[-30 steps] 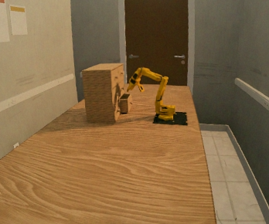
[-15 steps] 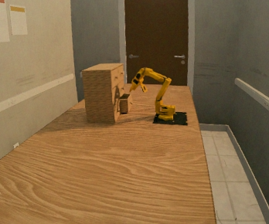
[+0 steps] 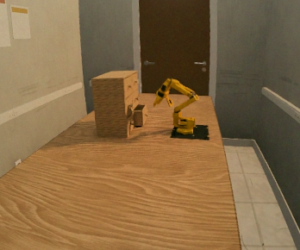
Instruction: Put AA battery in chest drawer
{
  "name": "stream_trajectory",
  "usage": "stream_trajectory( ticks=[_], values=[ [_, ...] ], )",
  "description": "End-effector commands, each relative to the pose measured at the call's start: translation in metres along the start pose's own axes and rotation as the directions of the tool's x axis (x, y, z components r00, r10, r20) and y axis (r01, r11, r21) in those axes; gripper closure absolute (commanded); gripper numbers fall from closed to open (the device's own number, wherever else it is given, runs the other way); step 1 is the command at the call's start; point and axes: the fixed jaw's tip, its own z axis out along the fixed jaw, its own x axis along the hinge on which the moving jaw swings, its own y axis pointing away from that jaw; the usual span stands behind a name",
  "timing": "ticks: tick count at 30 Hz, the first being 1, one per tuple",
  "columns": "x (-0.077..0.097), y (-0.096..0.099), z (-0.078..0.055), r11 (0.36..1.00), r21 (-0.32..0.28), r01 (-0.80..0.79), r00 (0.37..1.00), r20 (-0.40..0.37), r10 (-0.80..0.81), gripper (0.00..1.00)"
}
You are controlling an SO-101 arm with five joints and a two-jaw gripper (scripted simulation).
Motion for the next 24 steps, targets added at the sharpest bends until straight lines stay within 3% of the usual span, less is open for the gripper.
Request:
stream_trajectory(
  ticks=[1, 16, 24],
  values=[
    [-0.006, -0.001, -0.003, 1.0, 0.007, -0.003, 1.0, -0.008, 0.003, 0.75],
    [-0.006, -0.001, -0.003, 1.0, 0.007, -0.003, 1.0, -0.008, 0.003, 0.75],
    [-0.005, 0.022, 0.007, 0.993, -0.067, -0.095, 0.974, -0.212, 0.079, 0.76]
  ],
)
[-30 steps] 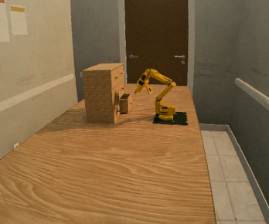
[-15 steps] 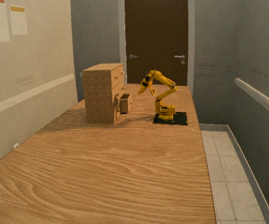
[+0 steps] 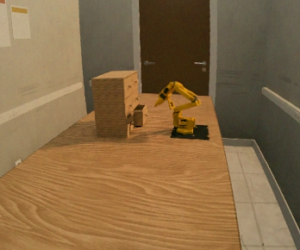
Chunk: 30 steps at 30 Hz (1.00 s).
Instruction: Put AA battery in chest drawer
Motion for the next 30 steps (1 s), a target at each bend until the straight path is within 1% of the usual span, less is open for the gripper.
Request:
stream_trajectory(
  ticks=[1, 7, 9, 11, 26, 30],
  values=[
    [0.001, 0.012, 0.005, 0.998, -0.043, -0.035, 0.993, -0.118, 0.029, 0.76],
    [0.002, 0.031, 0.013, 0.988, -0.119, -0.097, 0.961, -0.268, 0.062, 0.77],
    [0.002, 0.031, 0.013, 0.988, -0.119, -0.097, 0.961, -0.268, 0.062, 0.77],
    [0.002, 0.038, 0.016, 0.983, -0.144, -0.117, 0.947, -0.314, 0.066, 0.77],
    [0.002, 0.038, 0.016, 0.983, -0.144, -0.117, 0.947, -0.314, 0.066, 0.79],
    [0.007, 0.035, 0.028, 0.987, -0.128, -0.096, 0.949, -0.312, 0.051, 0.79]
  ],
)
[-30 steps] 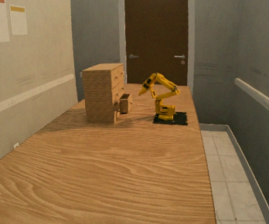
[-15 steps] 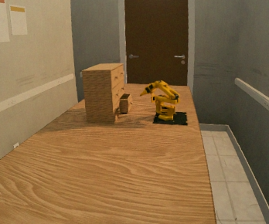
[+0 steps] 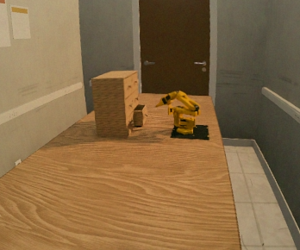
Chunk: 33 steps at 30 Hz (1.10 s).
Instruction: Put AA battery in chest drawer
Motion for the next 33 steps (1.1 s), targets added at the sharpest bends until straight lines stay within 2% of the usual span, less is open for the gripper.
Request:
stream_trajectory(
  ticks=[1, 11, 16, 33],
  values=[
    [0.0, -0.004, 0.013, 1.0, 0.02, 0.022, 1.0, -0.003, -0.022, 0.79],
    [-0.008, -0.018, 0.041, 0.995, 0.074, 0.06, 0.998, -0.006, -0.06, 0.79],
    [-0.012, -0.023, 0.047, 0.993, 0.09, 0.071, 0.997, -0.007, -0.071, 0.79],
    [-0.012, -0.023, 0.047, 0.993, 0.091, 0.072, 0.997, -0.007, -0.071, 0.79]
  ],
)
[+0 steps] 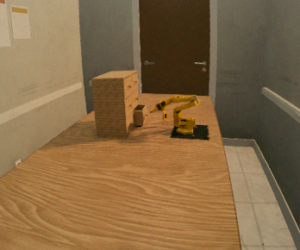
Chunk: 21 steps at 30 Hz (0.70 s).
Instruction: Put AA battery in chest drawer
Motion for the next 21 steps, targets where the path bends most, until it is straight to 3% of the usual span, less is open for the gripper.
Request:
stream_trajectory(
  ticks=[1, 21],
  values=[
    [0.0, -0.002, 0.0007, 1.0, 0.008, 0.012, 1.0, -0.003, -0.012, 0.79],
    [-0.0004, -0.0033, 0.0015, 1.0, 0.013, 0.016, 1.0, -0.003, -0.016, 0.79]
  ],
)
